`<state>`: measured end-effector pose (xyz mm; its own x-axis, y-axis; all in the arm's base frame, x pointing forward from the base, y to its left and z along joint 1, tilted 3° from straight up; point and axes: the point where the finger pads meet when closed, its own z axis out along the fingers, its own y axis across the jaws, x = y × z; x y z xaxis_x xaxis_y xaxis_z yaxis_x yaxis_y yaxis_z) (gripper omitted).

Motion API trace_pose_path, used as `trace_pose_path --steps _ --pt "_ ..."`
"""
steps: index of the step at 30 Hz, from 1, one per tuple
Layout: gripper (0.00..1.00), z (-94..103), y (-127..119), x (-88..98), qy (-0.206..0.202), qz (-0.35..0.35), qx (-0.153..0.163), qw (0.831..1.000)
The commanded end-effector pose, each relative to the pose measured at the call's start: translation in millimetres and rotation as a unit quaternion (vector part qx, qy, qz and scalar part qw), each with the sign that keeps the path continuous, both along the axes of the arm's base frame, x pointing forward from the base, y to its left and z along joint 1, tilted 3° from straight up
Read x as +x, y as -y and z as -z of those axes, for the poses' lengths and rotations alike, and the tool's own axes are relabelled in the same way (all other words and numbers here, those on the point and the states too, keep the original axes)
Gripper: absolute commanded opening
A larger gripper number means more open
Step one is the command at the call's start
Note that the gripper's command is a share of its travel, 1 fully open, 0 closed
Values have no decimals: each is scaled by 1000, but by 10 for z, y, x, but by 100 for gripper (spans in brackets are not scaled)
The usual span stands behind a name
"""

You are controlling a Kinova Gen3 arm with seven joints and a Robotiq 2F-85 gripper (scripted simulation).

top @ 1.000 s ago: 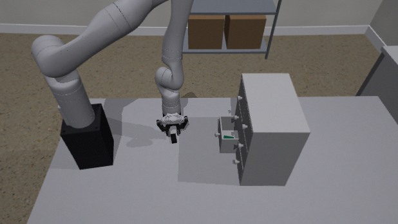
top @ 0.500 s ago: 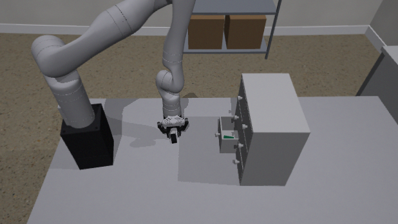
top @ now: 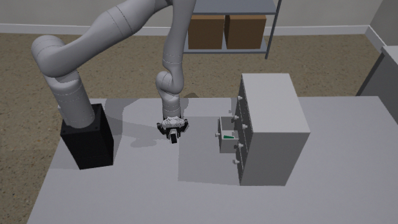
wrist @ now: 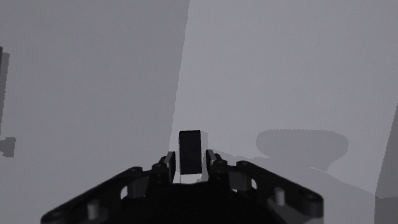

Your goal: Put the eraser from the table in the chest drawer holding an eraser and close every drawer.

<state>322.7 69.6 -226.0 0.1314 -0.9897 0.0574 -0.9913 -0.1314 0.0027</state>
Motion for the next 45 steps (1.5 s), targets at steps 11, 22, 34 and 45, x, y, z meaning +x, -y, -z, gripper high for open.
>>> trace_pose_path --steps 11,22,34,45 --pt "19 -4 -2 5 1 0 0 1000" --pt "19 -4 -2 5 1 0 0 1000" --pt "19 -32 -4 5 1 0 0 1000" --pt "19 -556 -34 2 1 0 0 1000"
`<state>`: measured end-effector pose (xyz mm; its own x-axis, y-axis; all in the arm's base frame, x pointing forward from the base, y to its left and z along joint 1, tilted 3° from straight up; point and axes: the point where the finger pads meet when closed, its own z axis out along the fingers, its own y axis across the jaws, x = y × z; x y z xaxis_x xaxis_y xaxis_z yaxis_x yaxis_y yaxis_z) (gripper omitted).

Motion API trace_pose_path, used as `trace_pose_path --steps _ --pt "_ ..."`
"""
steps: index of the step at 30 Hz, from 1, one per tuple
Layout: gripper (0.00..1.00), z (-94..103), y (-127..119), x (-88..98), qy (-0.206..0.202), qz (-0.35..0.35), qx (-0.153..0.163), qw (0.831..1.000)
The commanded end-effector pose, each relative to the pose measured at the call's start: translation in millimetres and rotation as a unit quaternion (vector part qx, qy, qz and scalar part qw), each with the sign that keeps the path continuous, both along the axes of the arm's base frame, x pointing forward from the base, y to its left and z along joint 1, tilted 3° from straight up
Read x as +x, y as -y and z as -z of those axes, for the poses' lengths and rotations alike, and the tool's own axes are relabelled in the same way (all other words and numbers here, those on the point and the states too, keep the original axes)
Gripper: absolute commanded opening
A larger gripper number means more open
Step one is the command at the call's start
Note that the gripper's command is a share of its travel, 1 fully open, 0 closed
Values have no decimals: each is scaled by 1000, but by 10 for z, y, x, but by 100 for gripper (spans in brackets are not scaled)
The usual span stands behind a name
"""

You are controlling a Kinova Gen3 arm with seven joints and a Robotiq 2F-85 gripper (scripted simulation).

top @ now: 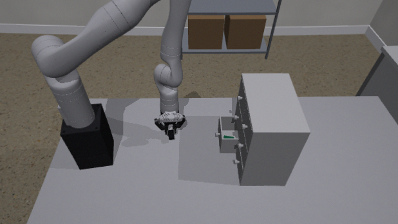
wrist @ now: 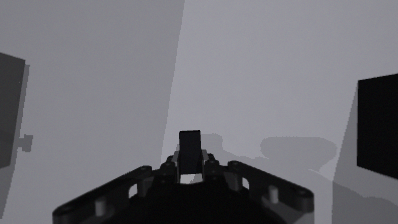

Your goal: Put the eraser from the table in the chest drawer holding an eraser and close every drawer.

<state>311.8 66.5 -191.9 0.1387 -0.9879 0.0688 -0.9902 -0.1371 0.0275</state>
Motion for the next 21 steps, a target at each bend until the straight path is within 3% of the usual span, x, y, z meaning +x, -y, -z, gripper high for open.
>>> trace_pose_path --steps 1,5,11,21 --pt "19 -282 -69 110 12 3 8 1000" --pt "19 -512 -82 109 12 3 8 1000" --pt "19 -637 -89 108 12 3 8 1000" --pt "19 -661 -90 108 12 3 8 1000"
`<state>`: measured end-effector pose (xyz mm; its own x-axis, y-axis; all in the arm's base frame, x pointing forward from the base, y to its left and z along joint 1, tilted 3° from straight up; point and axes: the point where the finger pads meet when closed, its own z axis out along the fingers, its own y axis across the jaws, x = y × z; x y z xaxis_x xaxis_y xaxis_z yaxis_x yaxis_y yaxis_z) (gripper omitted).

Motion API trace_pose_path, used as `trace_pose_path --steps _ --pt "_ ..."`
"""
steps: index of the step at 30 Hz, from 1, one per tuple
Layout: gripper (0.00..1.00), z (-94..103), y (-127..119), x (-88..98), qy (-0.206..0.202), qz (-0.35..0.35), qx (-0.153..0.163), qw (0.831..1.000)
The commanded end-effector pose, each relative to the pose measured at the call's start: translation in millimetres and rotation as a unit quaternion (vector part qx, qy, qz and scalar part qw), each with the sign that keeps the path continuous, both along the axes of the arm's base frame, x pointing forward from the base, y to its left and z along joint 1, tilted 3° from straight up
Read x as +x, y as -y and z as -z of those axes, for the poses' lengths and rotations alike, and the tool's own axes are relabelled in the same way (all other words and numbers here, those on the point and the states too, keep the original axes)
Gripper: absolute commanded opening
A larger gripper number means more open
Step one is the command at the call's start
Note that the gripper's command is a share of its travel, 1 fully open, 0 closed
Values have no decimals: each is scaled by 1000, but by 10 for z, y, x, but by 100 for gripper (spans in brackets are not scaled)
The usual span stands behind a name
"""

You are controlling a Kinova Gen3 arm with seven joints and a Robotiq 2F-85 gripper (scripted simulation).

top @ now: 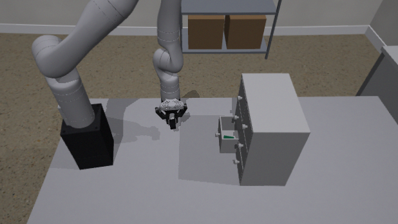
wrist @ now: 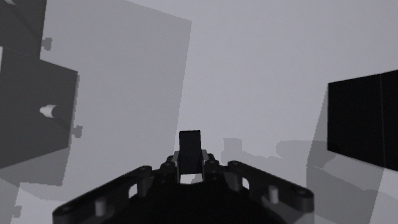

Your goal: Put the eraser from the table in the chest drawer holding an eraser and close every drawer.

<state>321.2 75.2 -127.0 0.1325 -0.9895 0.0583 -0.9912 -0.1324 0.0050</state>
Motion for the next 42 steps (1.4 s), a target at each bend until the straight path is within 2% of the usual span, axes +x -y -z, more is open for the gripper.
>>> trace_pose_path --steps 1,23,37,42 --pt "19 -12 -3 14 2 1 1 1000" --pt "19 -28 127 80 9 18 -9 1000" --pt "19 -85 469 240 28 64 -34 997" --pt "19 -135 699 337 42 94 -50 993"
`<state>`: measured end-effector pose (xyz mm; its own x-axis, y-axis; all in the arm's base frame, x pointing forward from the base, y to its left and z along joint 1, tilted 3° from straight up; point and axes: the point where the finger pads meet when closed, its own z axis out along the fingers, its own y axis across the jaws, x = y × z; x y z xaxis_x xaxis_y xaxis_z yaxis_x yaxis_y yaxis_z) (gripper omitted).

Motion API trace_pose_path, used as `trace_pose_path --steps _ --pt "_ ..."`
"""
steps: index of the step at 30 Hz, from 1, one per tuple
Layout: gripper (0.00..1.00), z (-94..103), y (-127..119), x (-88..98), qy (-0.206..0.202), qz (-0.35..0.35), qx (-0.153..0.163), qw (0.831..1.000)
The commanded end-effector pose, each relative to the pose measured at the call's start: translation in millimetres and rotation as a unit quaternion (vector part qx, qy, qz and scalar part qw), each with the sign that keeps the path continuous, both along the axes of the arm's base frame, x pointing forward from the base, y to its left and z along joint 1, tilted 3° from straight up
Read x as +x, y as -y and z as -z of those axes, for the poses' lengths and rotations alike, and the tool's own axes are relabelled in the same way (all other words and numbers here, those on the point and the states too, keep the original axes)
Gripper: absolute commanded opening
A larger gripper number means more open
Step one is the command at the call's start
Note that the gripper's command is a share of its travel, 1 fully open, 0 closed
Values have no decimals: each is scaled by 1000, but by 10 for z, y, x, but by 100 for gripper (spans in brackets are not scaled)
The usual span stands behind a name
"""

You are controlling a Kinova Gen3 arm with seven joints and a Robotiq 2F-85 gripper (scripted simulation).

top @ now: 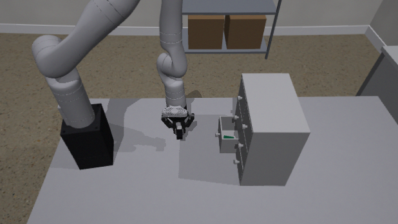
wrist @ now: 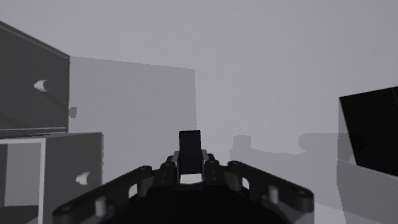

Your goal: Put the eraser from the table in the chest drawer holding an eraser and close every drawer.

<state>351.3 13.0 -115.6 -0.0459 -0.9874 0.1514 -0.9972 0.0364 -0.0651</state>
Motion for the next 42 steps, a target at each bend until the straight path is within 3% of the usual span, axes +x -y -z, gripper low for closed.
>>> trace_pose_path --steps 1,15,21,27,29,36,42 --pt "19 -34 131 57 8 16 -9 1000" --pt "19 -295 957 334 61 121 -65 989" --pt "19 -533 1501 460 100 187 -101 972" --pt "19 -873 2121 548 147 261 -141 944" --pt "19 -873 2121 548 147 261 -141 944" --pt "19 -1428 2909 562 215 351 -190 891" --pt "19 -2060 3598 464 284 427 -233 826"
